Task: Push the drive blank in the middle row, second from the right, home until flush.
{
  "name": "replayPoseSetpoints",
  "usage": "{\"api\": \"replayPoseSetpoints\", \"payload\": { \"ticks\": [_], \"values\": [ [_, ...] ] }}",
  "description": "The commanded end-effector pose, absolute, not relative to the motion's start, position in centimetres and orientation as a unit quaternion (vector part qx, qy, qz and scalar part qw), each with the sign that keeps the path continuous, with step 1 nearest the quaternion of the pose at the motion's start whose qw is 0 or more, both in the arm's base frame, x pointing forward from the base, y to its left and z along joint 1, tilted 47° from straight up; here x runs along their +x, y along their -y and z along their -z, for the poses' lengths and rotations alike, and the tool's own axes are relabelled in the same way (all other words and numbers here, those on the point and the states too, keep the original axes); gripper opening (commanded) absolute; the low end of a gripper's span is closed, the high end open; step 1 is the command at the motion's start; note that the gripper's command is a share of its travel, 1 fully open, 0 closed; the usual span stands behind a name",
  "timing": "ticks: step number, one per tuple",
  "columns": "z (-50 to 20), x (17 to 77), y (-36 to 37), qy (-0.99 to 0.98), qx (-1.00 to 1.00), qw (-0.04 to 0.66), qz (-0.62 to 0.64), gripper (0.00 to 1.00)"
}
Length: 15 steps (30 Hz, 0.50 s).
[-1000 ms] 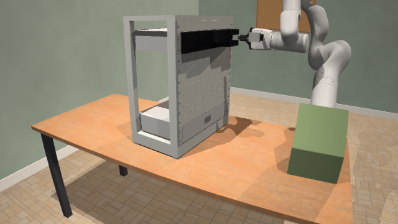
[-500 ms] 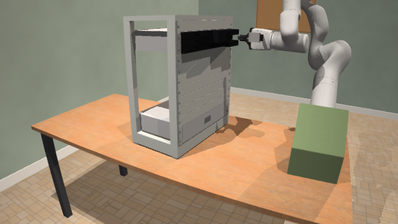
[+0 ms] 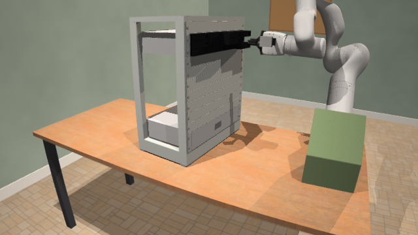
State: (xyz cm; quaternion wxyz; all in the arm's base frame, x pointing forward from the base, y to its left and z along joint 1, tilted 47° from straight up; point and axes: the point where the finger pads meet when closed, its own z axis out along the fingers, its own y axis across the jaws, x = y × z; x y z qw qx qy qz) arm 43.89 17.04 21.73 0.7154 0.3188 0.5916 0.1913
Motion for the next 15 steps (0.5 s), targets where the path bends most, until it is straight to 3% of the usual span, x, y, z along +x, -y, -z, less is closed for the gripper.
{"api": "replayPoseSetpoints", "payload": {
  "ticks": [1,15],
  "values": [
    [-20.6,43.9,-18.1,-0.591,0.319,0.716,-0.192,0.0],
    [-19.3,44.0,-19.1,-0.591,0.319,0.716,-0.192,0.0]
  ]
}}
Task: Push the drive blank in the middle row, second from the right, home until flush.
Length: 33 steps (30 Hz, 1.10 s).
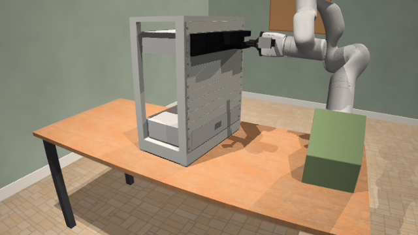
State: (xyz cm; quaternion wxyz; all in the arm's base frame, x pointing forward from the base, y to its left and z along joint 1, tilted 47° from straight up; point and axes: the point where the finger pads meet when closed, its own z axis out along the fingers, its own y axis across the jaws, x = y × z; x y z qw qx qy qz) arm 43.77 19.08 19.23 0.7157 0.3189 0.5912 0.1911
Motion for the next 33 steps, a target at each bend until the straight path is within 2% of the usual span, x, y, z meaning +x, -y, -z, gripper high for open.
{"api": "replayPoseSetpoints", "payload": {
  "ticks": [1,11,33],
  "values": [
    [-19.3,44.2,-19.1,-0.591,0.319,0.716,-0.192,0.0],
    [-19.8,48.7,-18.0,-0.591,0.319,0.716,-0.192,0.0],
    [-19.8,49.5,-17.8,-0.591,0.319,0.716,-0.192,0.0]
  ]
}}
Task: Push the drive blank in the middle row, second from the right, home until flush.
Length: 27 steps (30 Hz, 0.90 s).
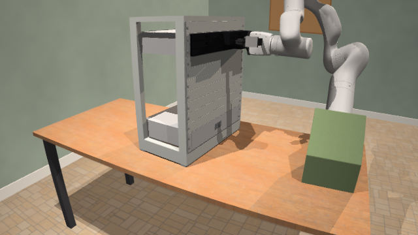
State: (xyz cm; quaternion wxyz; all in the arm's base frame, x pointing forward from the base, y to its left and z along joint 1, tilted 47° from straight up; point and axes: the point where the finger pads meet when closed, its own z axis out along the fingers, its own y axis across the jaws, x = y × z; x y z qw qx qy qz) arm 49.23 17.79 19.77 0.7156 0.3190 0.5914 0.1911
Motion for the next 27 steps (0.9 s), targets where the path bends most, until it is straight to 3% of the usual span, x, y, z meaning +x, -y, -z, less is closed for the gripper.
{"api": "replayPoseSetpoints", "payload": {
  "ticks": [1,27],
  "values": [
    [-19.9,49.6,-17.8,-0.591,0.319,0.716,-0.192,0.0],
    [-20.0,50.9,-17.5,-0.591,0.319,0.716,-0.192,0.0]
  ]
}}
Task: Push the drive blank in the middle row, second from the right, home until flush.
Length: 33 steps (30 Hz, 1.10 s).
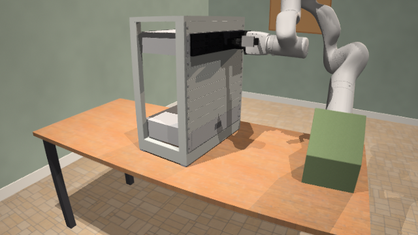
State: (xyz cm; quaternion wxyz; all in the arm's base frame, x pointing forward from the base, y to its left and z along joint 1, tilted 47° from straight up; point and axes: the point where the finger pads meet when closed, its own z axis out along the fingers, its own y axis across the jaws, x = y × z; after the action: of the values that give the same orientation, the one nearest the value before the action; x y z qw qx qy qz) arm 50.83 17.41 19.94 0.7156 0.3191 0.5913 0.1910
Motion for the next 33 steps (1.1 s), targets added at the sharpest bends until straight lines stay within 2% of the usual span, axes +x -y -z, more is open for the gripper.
{"api": "replayPoseSetpoints", "payload": {
  "ticks": [1,33],
  "values": [
    [-20.0,50.9,-17.5,-0.591,0.319,0.716,-0.192,0.0],
    [-20.1,52.1,-17.2,-0.591,0.319,0.716,-0.192,0.0]
  ]
}}
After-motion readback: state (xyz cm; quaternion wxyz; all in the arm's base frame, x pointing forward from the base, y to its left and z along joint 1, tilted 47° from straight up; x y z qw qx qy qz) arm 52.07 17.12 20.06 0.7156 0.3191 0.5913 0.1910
